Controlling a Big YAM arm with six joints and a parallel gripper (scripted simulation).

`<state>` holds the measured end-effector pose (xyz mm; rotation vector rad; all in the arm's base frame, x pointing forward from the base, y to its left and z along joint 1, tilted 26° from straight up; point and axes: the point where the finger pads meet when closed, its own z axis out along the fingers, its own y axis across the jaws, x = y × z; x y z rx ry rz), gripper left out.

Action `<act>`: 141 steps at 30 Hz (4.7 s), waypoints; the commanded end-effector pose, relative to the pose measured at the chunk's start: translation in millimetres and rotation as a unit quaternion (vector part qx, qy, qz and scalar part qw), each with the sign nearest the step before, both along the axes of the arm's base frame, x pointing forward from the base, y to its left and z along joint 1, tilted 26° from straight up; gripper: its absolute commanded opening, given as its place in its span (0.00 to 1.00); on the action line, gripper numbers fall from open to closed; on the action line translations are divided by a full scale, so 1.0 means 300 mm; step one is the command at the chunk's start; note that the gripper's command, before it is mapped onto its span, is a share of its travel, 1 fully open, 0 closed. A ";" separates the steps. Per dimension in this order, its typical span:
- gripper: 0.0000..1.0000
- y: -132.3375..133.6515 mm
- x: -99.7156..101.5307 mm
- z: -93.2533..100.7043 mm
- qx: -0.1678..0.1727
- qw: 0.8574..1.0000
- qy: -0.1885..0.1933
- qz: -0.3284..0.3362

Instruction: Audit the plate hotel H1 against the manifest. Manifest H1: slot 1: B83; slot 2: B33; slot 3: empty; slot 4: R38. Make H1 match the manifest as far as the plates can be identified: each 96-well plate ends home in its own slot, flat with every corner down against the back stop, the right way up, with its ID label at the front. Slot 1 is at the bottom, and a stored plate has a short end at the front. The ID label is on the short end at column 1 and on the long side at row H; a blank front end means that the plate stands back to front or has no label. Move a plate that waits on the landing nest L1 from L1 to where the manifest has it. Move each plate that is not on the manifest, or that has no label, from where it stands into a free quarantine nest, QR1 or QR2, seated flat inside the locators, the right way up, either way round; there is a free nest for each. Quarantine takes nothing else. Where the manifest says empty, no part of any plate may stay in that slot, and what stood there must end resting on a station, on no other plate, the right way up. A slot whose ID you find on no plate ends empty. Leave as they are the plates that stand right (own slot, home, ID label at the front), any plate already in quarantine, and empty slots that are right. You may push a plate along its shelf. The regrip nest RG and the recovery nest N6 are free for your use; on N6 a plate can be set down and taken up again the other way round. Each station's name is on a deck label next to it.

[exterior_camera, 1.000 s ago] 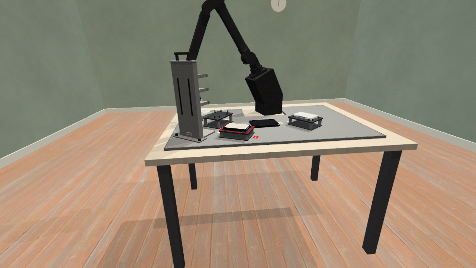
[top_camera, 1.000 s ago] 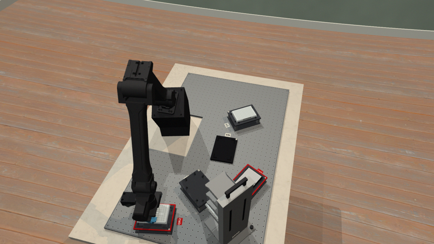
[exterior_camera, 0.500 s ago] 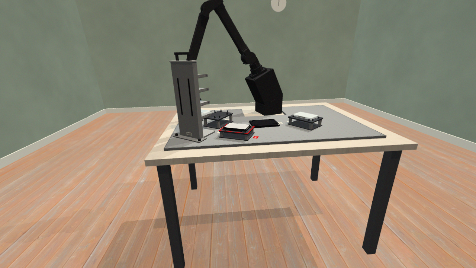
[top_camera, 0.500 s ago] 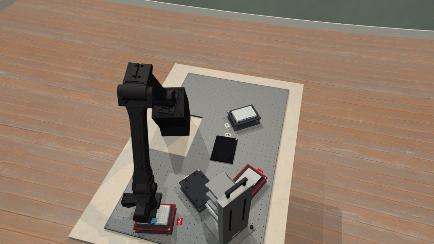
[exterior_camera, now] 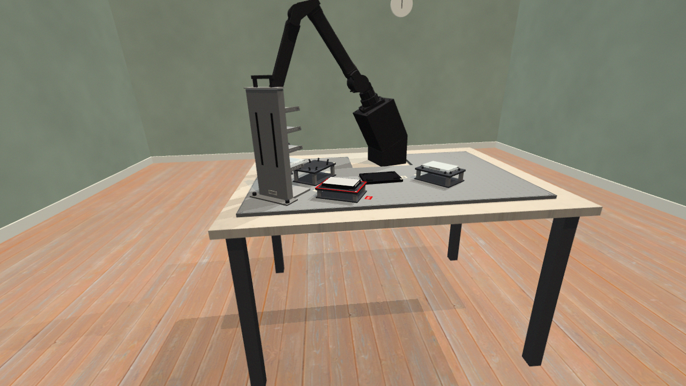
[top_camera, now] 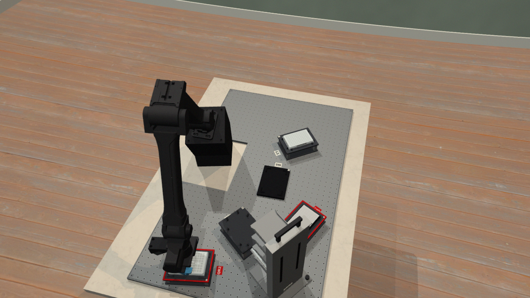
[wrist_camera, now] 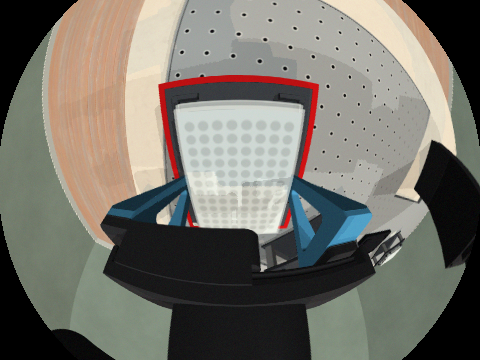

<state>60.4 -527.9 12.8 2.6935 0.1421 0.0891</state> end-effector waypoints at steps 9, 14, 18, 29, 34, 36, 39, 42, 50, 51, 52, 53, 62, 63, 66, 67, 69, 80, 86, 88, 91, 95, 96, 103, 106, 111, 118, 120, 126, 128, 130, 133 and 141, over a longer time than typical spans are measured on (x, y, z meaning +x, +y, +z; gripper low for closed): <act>0.86 -0.043 0.022 -0.002 -0.013 1.000 -0.002 -0.001; 0.86 -0.042 0.006 0.018 -0.016 1.000 -0.001 -0.001; 1.00 -0.042 0.006 0.018 -0.016 1.000 -0.001 -0.001; 1.00 -0.042 0.006 0.018 -0.016 1.000 -0.001 -0.001; 1.00 0.003 0.006 0.068 -0.013 1.000 -0.001 -0.002; 1.00 0.001 0.004 0.084 -0.015 1.000 -0.001 -0.002; 1.00 0.002 -0.001 0.109 -0.017 1.000 -0.001 -0.002; 1.00 0.032 -0.011 0.127 -0.013 1.000 0.000 -0.002; 1.00 0.070 -0.031 0.206 -0.014 1.000 0.001 -0.002; 1.00 0.073 -0.030 0.219 -0.015 1.000 0.001 -0.001; 1.00 0.073 -0.029 0.234 -0.017 1.000 0.001 0.000; 1.00 0.073 -0.029 0.234 -0.017 1.000 0.001 0.000; 1.00 0.094 -0.042 0.247 -0.014 1.000 0.002 -0.002; 1.00 0.088 -0.042 0.265 -0.017 1.000 0.001 -0.002; 1.00 0.084 -0.035 0.307 -0.024 1.000 0.001 0.001; 1.00 0.089 -0.031 0.315 -0.023 1.000 0.001 0.002; 1.00 0.096 -0.034 0.332 -0.024 1.000 0.001 0.001; 1.00 0.127 -0.045 0.412 -0.027 1.000 0.000 0.000; 1.00 0.155 -0.054 0.422 -0.014 1.000 0.001 -0.001; 1.00 0.155 -0.054 0.422 -0.014 1.000 0.001 -0.001; 1.00 0.154 -0.048 0.498 -0.031 1.000 0.000 0.001; 1.00 0.168 -0.058 0.533 -0.032 0.999 0.000 -0.001; 1.00 0.180 -0.060 0.531 -0.029 1.000 0.000 -0.001; 1.00 0.215 -0.065 0.580 -0.027 1.000 0.001 -0.002; 1.00 0.198 -0.059 0.553 -0.015 1.000 0.002 0.000; 1.00 0.217 -0.069 0.665 -0.038 0.999 0.000 -0.002; 1.00 0.293 0.008 0.544 0.001 0.999 0.023 0.047; 1.00 0.306 0.028 0.576 -0.013 0.998 0.029 0.061; 1.00 0.318 0.070 0.595 -0.028 0.995 0.042 0.090; 1.00 0.318 0.092 0.551 -0.016 0.993 0.050 0.106; 1.00 0.324 0.113 0.552 -0.020 0.991 0.057 0.121; 1.00 0.338 0.144 0.585 -0.037 0.987 0.066 0.142; 1.00 0.363 0.206 0.565 -0.036 0.978 0.087 0.186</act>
